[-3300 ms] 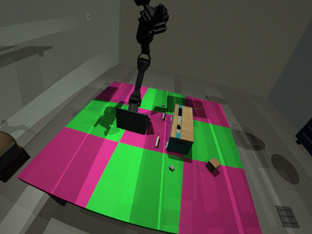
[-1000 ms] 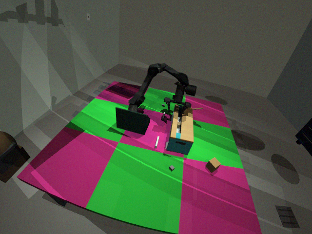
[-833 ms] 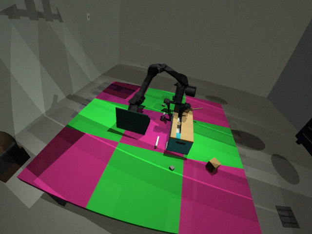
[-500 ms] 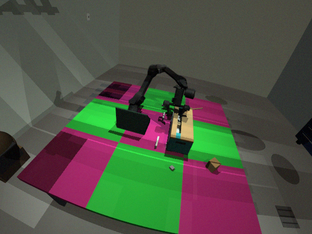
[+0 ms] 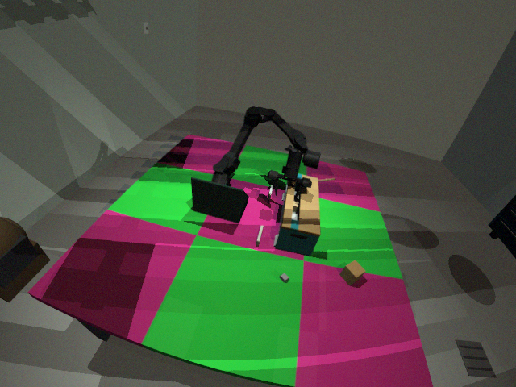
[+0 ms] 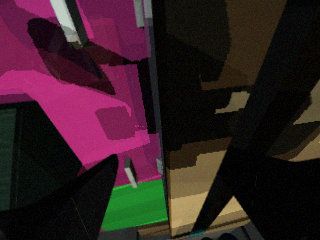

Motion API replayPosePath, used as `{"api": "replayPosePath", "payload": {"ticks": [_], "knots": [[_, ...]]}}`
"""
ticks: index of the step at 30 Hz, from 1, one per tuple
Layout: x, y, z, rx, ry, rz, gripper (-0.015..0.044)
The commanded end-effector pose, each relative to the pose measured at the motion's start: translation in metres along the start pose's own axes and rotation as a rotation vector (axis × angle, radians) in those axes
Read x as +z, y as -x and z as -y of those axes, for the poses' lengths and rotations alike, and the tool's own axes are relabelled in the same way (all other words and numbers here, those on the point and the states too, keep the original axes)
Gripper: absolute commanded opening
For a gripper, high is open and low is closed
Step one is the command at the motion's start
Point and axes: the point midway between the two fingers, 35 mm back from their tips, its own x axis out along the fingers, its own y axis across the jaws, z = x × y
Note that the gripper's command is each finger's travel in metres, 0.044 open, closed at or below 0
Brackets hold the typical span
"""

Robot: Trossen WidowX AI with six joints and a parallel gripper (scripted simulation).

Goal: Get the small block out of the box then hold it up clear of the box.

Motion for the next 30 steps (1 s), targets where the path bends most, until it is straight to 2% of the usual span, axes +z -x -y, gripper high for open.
{"api": "replayPosePath", "payload": {"ticks": [1,11,30], "knots": [[0.004,-0.008,-0.002,0.001,-0.002,0.004,0.0400],[0.003,-0.011,-0.003,0.000,0.000,0.001,0.0400],[-0.039,-0.027,-0.003,0.001,0.000,-0.001,0.0400]]}}
